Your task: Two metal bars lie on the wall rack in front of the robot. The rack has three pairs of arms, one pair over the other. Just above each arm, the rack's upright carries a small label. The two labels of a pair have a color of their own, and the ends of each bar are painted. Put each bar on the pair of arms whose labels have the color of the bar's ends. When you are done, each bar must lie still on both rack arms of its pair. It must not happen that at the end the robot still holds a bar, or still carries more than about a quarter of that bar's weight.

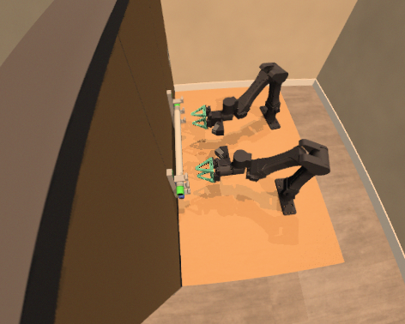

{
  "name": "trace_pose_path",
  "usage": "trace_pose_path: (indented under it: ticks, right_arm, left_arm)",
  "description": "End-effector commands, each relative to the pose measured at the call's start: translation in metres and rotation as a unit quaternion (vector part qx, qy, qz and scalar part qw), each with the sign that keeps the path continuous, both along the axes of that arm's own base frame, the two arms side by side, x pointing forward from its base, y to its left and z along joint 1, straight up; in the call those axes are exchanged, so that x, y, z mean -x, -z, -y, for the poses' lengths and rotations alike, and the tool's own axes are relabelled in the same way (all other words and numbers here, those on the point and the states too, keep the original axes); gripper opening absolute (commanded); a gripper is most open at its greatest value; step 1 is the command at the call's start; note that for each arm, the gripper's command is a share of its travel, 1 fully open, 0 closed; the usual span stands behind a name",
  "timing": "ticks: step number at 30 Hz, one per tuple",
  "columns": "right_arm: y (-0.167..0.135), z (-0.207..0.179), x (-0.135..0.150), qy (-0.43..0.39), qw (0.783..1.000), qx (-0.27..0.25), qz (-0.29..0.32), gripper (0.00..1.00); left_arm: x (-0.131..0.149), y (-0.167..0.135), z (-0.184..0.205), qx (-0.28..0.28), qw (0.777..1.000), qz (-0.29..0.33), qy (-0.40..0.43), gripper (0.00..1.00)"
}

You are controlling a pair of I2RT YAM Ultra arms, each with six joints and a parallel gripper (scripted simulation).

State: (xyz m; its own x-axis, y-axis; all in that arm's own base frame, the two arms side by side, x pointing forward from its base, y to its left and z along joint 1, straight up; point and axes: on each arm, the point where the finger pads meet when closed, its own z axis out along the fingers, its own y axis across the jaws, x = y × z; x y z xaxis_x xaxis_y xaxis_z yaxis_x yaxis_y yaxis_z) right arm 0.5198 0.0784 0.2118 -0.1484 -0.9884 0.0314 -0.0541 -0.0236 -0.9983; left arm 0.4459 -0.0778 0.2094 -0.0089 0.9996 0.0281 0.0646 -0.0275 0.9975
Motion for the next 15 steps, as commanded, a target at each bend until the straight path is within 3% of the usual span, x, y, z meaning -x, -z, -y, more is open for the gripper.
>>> trace_pose_path:
  ticks: [1, 15]
  right_arm:
    - [-0.019, 0.001, -0.010, -0.001, 1.000, -0.012, 0.027, 0.74]
    - [-0.019, 0.004, -0.026, -0.001, 1.000, -0.012, 0.027, 0.74]
  left_arm:
    - [-0.011, -0.021, -0.002, 0.014, 0.999, 0.032, -0.002, 0.75]
    - [-0.027, -0.021, -0.003, 0.014, 0.999, 0.032, -0.002, 0.75]
